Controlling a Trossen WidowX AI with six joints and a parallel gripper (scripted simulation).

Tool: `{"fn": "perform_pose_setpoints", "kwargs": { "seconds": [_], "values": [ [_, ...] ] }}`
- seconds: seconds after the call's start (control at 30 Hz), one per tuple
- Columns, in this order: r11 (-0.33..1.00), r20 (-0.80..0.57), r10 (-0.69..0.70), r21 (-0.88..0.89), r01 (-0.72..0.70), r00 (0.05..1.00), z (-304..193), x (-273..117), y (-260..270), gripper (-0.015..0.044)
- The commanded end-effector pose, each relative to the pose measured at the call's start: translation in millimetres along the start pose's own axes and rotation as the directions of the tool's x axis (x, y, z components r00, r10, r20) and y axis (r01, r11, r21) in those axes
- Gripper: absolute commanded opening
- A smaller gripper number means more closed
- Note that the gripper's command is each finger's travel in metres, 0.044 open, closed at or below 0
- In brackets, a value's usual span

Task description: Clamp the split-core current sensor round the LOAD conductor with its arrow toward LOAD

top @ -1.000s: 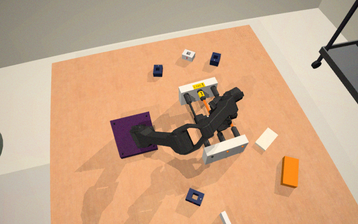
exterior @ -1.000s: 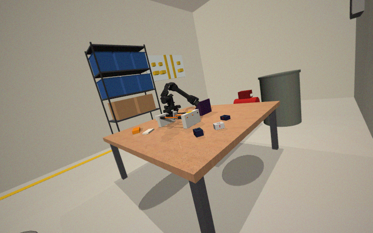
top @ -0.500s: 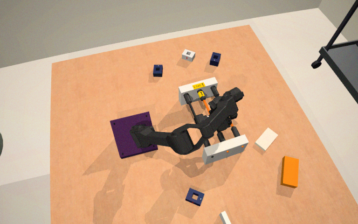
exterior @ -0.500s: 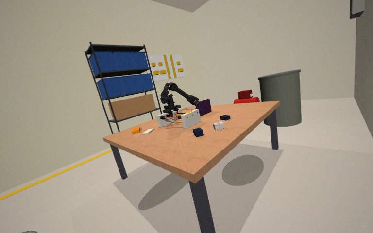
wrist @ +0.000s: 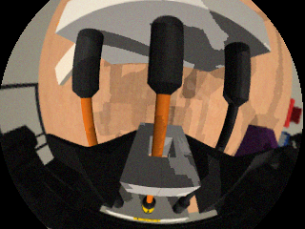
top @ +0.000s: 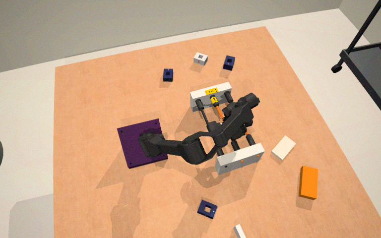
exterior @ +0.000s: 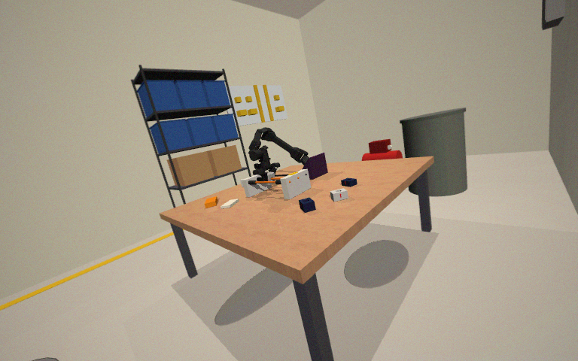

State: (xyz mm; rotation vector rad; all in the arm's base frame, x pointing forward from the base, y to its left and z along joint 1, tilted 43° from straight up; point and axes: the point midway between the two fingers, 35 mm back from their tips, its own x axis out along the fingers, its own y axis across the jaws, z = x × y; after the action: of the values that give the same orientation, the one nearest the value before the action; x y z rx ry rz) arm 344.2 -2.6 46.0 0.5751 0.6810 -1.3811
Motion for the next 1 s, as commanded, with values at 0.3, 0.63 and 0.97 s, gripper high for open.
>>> {"fn": "perform_pose_setpoints", "kwargs": {
  "seconds": [0.3,0.63,0.97],
  "values": [
    [1.0,-0.001,0.011,-0.001,-0.011,1.0,-1.0,-0.9,0.1,0.044],
    [1.0,-0.001,0.003,0.002,-0.003,1.0,-0.1,-0.3,0.2,0.0312],
    [1.0,-0.001,0.003,0.002,-0.003,1.0,-0.1,-0.3,0.2,0.0245]
  ]
}}
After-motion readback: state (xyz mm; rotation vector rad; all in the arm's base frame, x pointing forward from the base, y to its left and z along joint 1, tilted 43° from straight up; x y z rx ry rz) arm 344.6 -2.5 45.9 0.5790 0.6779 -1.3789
